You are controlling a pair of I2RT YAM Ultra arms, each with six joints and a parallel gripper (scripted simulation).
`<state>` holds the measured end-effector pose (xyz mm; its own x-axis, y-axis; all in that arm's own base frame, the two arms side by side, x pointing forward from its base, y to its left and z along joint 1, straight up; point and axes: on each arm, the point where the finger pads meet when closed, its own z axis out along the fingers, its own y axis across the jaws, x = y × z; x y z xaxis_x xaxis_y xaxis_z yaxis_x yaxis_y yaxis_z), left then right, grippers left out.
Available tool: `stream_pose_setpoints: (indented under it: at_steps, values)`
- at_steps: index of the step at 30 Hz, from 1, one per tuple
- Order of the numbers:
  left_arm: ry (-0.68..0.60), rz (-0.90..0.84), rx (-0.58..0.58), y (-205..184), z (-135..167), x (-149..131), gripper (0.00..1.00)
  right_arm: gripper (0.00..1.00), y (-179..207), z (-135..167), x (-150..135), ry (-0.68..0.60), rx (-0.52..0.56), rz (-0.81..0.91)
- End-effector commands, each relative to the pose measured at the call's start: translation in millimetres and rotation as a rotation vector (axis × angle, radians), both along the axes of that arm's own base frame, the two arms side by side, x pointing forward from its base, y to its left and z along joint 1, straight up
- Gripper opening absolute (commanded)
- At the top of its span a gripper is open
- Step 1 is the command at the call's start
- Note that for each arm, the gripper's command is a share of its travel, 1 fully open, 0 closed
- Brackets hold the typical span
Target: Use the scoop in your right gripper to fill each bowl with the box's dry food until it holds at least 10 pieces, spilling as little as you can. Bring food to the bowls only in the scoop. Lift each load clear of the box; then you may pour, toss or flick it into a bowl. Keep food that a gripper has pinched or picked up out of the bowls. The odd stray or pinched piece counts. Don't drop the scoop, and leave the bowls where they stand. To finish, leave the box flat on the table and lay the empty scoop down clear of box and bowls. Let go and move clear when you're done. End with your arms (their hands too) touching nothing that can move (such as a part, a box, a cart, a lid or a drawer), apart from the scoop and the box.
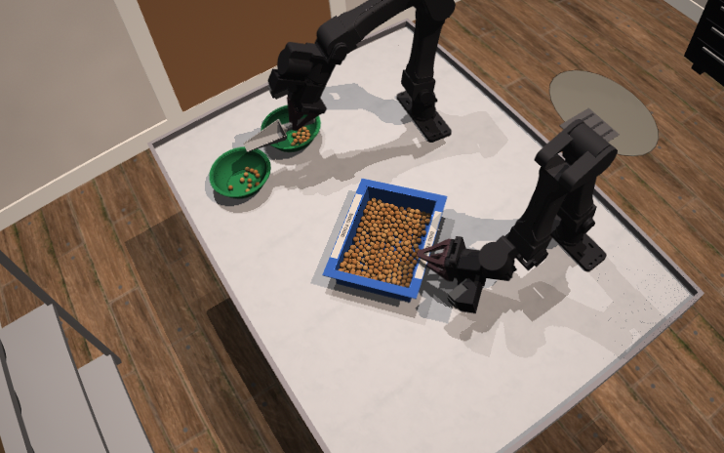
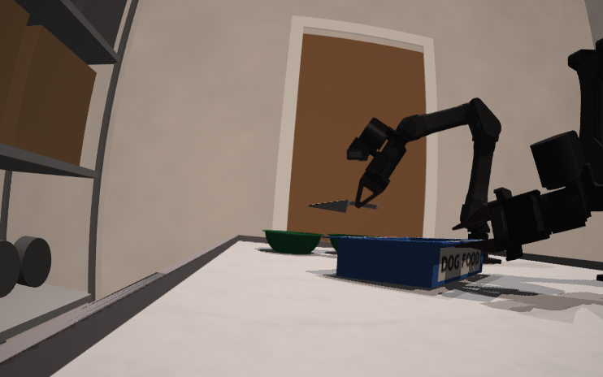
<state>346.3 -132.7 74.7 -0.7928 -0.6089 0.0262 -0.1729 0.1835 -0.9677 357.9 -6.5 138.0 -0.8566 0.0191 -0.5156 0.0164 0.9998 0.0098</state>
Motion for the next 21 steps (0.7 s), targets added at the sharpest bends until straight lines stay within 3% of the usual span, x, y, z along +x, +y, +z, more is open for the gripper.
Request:
stream_pose_setpoints:
  at_steps: [1, 13, 18, 21]
  values:
    - [-0.071, -0.022, -0.007, -2.2, 9.5, -0.7, 0.26, 0.00, -1.8, 23.2, 14.4, -0.087, 0.000, -0.001]
    - [-0.059, -0.009, -0.005, 5.0, -4.6, -6.1, 0.26, 0.00, -1.8, 23.2, 14.4, -0.087, 0.000, -0.001]
    - [-0.102, -0.006, -0.002, 7.3, 3.1, 6.5, 0.26, 0.00, -1.8, 23.2, 14.4, -0.087, 0.000, -0.001]
    - [-0.062, -0.007, -0.003, 6.7, -9.3, -5.8, 0.26, 0.00, -1.8, 23.2, 14.4, -0.087, 0.000, -0.001]
